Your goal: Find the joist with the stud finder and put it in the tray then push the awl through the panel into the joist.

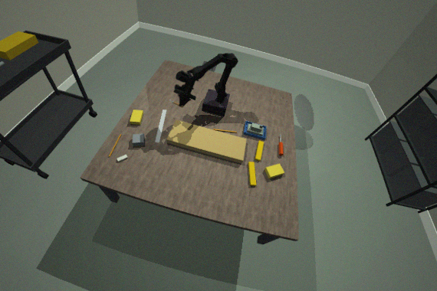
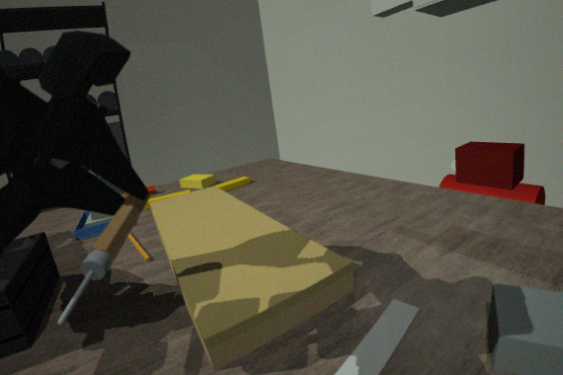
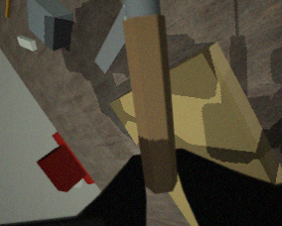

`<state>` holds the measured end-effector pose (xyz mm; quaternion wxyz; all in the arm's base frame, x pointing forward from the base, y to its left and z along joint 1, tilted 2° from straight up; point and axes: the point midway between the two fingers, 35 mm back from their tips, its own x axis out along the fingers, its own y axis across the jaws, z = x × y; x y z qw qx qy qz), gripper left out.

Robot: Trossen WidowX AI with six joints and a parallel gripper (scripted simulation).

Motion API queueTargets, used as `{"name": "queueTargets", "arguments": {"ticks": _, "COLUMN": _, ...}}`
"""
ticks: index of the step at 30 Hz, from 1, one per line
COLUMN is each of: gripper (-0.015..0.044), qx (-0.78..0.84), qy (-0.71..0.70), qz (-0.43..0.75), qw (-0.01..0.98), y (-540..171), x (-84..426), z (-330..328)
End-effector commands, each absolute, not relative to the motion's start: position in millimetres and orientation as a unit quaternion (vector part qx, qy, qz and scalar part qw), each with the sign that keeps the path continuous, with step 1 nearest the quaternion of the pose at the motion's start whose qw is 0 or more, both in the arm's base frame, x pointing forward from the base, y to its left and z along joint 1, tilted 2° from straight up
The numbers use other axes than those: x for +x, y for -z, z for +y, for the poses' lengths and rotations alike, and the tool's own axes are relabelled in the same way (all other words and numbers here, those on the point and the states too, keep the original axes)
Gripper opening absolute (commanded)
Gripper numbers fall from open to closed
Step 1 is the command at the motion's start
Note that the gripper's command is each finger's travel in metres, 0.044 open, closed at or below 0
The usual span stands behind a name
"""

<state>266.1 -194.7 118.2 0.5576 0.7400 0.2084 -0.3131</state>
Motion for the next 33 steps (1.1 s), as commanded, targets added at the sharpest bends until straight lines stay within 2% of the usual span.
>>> {"name": "queueTargets", "arguments": {"ticks": 1, "gripper": 0.0000, "qx": 0.786, "qy": 0.294, "qz": 0.171, "qw": 0.517, "y": -127.9, "x": 270.9, "z": -194.5}}
{"name": "queueTargets", "arguments": {"ticks": 17, "gripper": 0.0000, "qx": 0.914, "qy": 0.216, "qz": 0.082, "qw": 0.334, "y": -157.7, "x": 281.1, "z": -192.3}}
{"name": "queueTargets", "arguments": {"ticks": 33, "gripper": 0.0000, "qx": 0.982, "qy": 0.128, "qz": 0.059, "qw": 0.129, "y": -187.7, "x": 281.4, "z": -182.8}}
